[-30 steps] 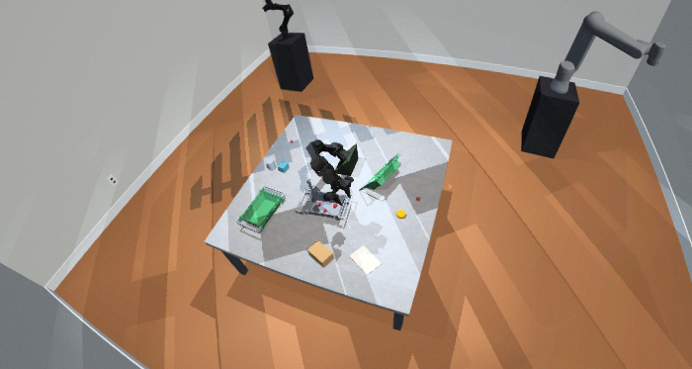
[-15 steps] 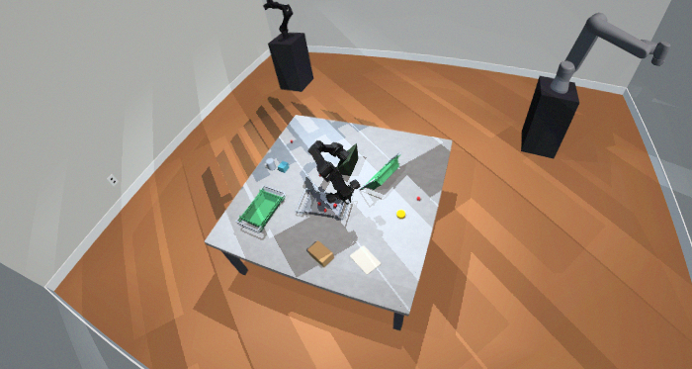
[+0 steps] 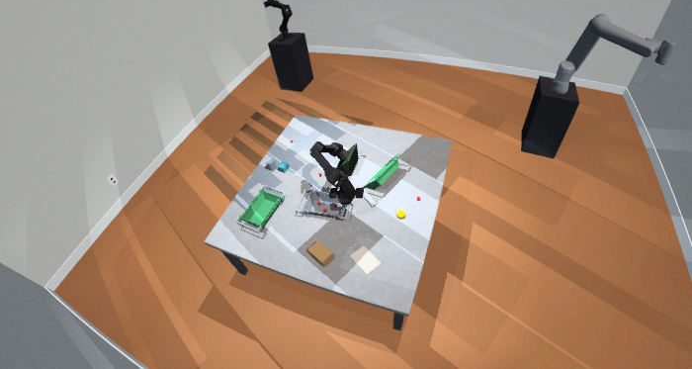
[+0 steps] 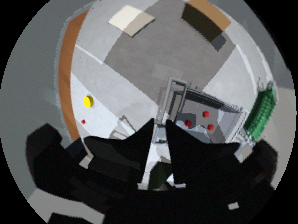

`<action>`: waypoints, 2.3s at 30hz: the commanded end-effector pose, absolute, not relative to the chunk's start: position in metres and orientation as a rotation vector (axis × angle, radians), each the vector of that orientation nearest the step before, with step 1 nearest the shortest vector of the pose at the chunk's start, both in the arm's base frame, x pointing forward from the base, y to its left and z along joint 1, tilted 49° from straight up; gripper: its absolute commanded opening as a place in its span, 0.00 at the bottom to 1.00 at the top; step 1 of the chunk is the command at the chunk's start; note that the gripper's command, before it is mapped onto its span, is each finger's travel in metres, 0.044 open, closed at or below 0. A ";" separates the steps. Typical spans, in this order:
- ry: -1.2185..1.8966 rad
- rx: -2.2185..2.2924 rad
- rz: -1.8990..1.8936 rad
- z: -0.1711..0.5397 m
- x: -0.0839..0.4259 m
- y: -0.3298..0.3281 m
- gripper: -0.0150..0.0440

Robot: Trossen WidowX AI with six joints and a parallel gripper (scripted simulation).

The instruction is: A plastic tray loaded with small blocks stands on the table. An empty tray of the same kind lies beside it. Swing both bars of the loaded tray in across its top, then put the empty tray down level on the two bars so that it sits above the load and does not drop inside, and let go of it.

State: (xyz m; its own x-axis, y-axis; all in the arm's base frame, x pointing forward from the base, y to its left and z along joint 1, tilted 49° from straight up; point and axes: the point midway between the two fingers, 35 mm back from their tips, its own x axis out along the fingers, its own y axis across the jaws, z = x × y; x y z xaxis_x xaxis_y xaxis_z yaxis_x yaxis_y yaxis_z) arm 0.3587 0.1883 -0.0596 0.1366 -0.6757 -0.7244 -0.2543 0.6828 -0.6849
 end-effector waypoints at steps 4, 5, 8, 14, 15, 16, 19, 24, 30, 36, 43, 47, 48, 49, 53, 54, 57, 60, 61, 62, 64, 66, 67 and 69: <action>1.427 -0.785 -0.516 -0.069 0.346 0.165 0.40; 1.427 -0.785 -0.516 -0.069 0.346 0.165 0.40; 1.427 -0.785 -0.516 -0.070 0.346 0.165 0.40; 1.427 -0.785 -0.516 -0.082 0.349 0.153 0.40; 1.427 -0.785 -0.516 -0.085 0.350 0.150 0.40; 1.427 -0.786 -0.516 -0.087 0.350 0.147 0.40; 1.426 -0.786 -0.517 -0.095 0.352 0.138 0.40; 1.426 -0.787 -0.518 -0.108 0.353 0.123 0.40; 1.426 -0.787 -0.519 -0.109 0.353 0.121 0.40; 1.426 -0.787 -0.519 -0.105 0.353 0.122 0.40; 1.426 -0.787 -0.518 -0.079 0.352 0.130 0.40; 1.427 -0.788 -0.519 -0.070 0.353 0.128 0.40; 1.427 -0.788 -0.519 -0.067 0.353 0.127 0.40; 1.427 -0.788 -0.519 -0.065 0.353 0.126 0.40; 1.427 -0.788 -0.519 -0.057 0.354 0.121 0.40; 1.427 -0.789 -0.519 -0.055 0.355 0.119 0.40; 1.427 -0.789 -0.520 -0.049 0.356 0.110 0.40; 1.427 -0.790 -0.520 -0.045 0.359 0.099 0.40; 1.427 -0.790 -0.521 -0.044 0.359 0.096 0.40; 1.427 -0.790 -0.521 -0.044 0.360 0.092 0.40; 1.426 -0.791 -0.521 -0.045 0.361 0.084 0.40; 1.426 -0.791 -0.521 -0.045 0.362 0.081 0.40; 1.426 -0.791 -0.521 -0.045 0.362 0.081 0.40; 1.426 -0.791 -0.521 -0.043 0.362 0.084 0.40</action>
State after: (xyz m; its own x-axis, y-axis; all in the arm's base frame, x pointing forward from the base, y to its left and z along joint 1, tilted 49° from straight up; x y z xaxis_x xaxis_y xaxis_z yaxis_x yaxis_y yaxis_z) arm 0.3628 0.0842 -0.0450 0.0990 -0.7405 -0.6647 -0.1287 0.6528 -0.7465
